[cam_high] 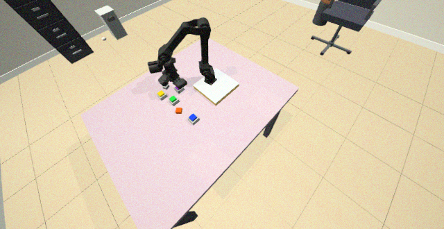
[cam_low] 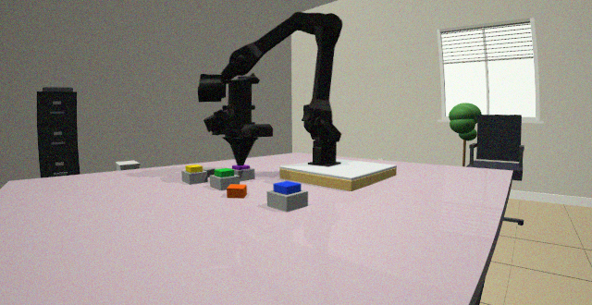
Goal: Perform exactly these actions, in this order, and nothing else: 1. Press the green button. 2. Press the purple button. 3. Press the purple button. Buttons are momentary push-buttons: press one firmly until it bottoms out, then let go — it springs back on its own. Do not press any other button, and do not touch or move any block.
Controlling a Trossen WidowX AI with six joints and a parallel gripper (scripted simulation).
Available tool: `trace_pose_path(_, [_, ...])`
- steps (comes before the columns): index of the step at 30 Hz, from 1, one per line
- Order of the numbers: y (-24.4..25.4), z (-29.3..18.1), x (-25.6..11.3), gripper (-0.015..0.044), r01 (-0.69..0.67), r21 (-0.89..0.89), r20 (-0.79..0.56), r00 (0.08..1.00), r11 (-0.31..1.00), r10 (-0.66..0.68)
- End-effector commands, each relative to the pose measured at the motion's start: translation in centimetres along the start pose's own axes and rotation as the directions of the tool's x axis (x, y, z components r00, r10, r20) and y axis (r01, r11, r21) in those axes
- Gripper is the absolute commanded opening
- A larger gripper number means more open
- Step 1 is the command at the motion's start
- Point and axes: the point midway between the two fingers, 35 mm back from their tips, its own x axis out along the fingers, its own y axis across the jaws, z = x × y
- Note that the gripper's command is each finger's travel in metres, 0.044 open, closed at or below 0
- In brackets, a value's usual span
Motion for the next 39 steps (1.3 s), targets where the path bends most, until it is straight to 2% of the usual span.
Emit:
trace_pose_path(1, [0.0, -0.1, 0.3, 0.0020, -0.003, -0.005, -0.008, 1.000, 1.000, 0.003])
trace_pose_path(15, [0.0, -0.1, 0.3, 0.0020, -0.003, -0.005, -0.008, 1.000, 1.000, 0.003])
trace_pose_path(19, [0.0, 0.0, -2.8, 0.0020, -0.002, -0.004, -0.008, 1.000, 1.000, 0.002])
trace_pose_path(24, [0.0, -0.1, -3.1, 0.0020, -0.003, -0.005, -0.008, 1.000, 1.000, 0.003])
trace_pose_path(30, [3.6, 3.7, -4.4, 0.0178, -0.004, -0.005, -0.004, 1.000, 1.000, 0.004])
trace_pose_path(38, [12.7, 8.3, -6.5, 0.0387, -0.011, -0.005, 0.000, 1.000, 1.000, 0.011])
trace_pose_path(39, [14.0, 8.6, -6.8, 0.0400, -0.012, -0.005, 0.000, 1.000, 1.000, 0.012])
